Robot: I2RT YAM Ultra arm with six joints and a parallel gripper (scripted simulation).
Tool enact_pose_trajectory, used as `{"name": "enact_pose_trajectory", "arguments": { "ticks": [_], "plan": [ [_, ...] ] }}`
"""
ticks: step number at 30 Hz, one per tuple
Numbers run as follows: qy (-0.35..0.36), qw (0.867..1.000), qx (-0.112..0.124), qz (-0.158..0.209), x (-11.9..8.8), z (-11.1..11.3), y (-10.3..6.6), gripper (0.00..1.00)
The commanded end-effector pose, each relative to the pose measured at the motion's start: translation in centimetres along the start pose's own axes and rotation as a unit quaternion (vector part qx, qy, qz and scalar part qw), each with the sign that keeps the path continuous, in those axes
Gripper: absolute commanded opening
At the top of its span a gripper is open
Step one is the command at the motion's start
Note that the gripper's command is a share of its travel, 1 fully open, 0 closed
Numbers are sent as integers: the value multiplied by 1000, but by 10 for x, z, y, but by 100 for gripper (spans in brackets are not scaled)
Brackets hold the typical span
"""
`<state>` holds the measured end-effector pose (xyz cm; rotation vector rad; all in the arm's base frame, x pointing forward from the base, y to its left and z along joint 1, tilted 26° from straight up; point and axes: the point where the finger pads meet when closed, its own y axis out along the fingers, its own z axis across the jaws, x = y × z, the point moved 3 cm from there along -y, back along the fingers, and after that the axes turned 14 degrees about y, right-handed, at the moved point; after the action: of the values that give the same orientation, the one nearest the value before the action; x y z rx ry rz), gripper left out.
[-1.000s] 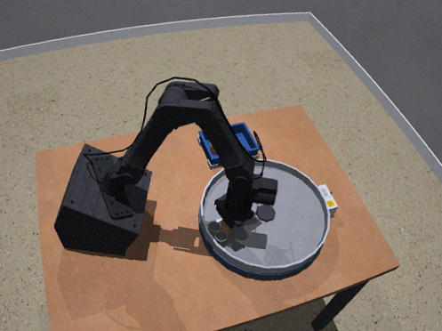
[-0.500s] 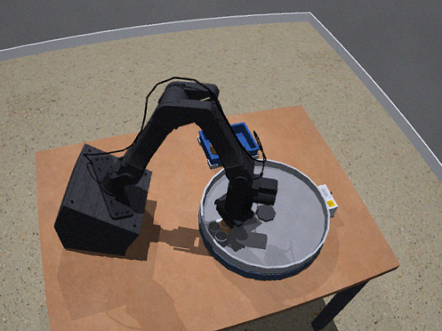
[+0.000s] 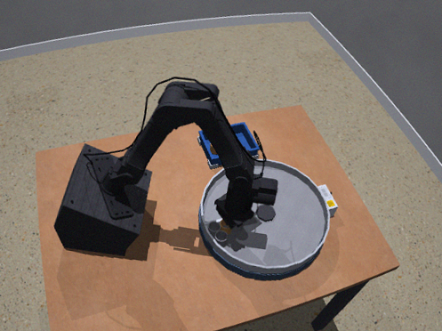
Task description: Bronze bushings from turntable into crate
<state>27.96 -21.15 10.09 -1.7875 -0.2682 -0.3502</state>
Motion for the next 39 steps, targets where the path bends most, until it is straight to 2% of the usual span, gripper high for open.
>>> {"name": "enact_pose_trajectory", "arguments": {
  "ticks": [1,12,13,15,21,22,26,29,32,39],
  "plan": [
    [2,1000,-12,-28,13,-6,-12,15],
    [2,1000,-11,-26,11,-5,-10,15],
    [3,1000,-9,-23,9,-4,-8,15],
    [4,1000,6,0,-2,4,8,15],
    [2,1000,7,1,-4,6,19,15],
    [2,1000,3,-9,3,3,16,15],
    [3,1000,-1,-13,1,3,14,15],
    [3,1000,6,-3,-2,5,23,15],
    [2,1000,-6,-20,6,0,12,15],
    [2,1000,-6,-21,6,0,12,15]
  ]
}}
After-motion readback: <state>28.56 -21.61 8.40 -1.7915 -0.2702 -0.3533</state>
